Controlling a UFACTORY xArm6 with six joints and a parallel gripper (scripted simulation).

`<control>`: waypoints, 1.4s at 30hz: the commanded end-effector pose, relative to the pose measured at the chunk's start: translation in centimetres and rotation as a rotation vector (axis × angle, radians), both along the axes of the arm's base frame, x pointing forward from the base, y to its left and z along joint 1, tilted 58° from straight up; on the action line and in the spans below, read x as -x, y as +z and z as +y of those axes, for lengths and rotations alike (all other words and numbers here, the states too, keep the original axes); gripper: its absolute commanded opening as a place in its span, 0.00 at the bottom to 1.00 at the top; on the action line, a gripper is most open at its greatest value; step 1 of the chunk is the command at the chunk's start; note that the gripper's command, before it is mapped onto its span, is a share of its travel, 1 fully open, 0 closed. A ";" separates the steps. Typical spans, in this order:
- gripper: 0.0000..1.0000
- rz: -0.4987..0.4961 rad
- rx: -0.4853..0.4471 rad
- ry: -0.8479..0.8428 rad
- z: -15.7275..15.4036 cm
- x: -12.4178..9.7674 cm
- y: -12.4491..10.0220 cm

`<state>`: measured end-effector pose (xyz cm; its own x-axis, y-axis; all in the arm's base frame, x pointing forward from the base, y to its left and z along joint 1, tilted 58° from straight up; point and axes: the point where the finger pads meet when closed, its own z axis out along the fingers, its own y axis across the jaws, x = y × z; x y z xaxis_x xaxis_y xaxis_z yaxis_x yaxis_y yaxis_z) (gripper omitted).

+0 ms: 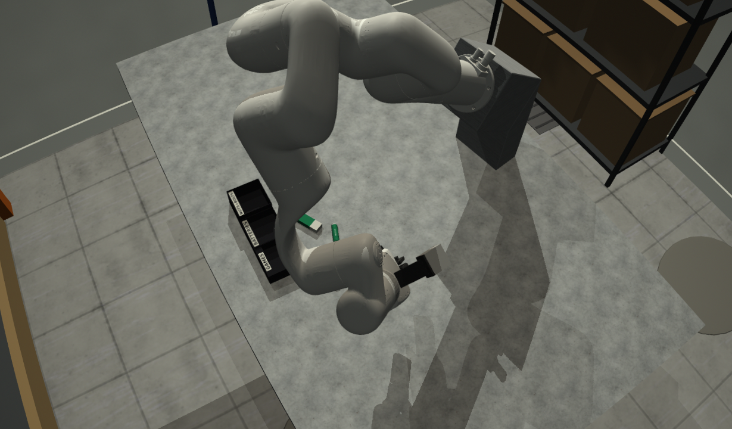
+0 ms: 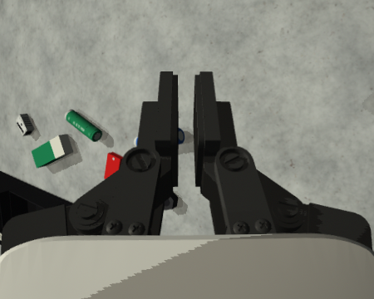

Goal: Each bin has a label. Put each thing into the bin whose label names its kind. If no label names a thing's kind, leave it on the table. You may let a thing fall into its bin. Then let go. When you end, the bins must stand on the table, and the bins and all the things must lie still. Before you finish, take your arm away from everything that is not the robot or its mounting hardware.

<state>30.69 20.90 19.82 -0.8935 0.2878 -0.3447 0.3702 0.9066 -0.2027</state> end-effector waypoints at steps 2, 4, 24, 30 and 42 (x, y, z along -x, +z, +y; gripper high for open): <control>0.07 -0.024 -0.049 -0.172 -1.2 -1.0 0.3; 0.07 -0.032 -0.063 -0.226 -1.2 -1.0 0.3; 0.07 -0.103 -0.191 -0.761 -5.2 -3.6 1.2; 0.07 -0.126 -0.226 -0.928 -6.2 -4.1 1.4; 0.07 -0.171 -0.286 -1.246 -9.4 -5.7 2.2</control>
